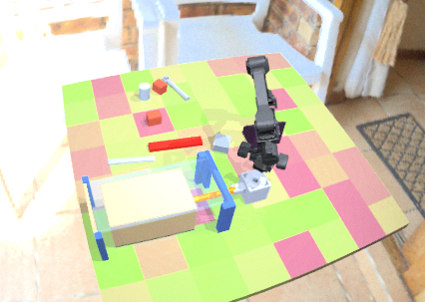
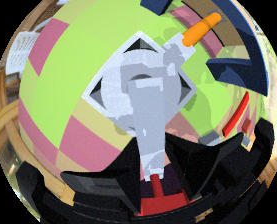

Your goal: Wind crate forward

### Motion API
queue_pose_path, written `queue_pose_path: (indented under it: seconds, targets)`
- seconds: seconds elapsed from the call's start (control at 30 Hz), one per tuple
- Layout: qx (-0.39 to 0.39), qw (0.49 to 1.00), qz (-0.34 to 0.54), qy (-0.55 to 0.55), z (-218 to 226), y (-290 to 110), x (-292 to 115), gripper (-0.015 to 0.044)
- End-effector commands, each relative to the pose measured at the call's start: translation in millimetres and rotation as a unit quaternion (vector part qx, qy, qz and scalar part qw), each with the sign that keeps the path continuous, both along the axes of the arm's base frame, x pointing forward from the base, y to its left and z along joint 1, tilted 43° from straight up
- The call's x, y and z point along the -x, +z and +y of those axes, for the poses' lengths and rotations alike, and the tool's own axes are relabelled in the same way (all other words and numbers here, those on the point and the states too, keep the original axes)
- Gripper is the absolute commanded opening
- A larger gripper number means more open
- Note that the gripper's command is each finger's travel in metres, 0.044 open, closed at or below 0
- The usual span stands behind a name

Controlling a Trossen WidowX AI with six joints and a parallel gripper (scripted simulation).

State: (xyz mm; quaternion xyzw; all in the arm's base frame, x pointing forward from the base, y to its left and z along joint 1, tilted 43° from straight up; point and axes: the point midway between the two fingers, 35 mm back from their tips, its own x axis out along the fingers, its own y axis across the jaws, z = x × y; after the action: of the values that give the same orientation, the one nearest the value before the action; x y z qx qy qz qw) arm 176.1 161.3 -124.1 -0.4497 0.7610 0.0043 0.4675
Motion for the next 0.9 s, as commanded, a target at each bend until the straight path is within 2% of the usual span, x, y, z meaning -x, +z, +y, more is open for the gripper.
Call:
queue_pose_path:
  seconds: [0.0, 0.87]
  targets:
    - [0.001, 1.0, -0.011, -0.014, 0.0, -2.0, 0.8, 0.0]
    - [0.014, 0.987, -0.103, -0.119, 7.8, -8.8, 8.1, 0.0]
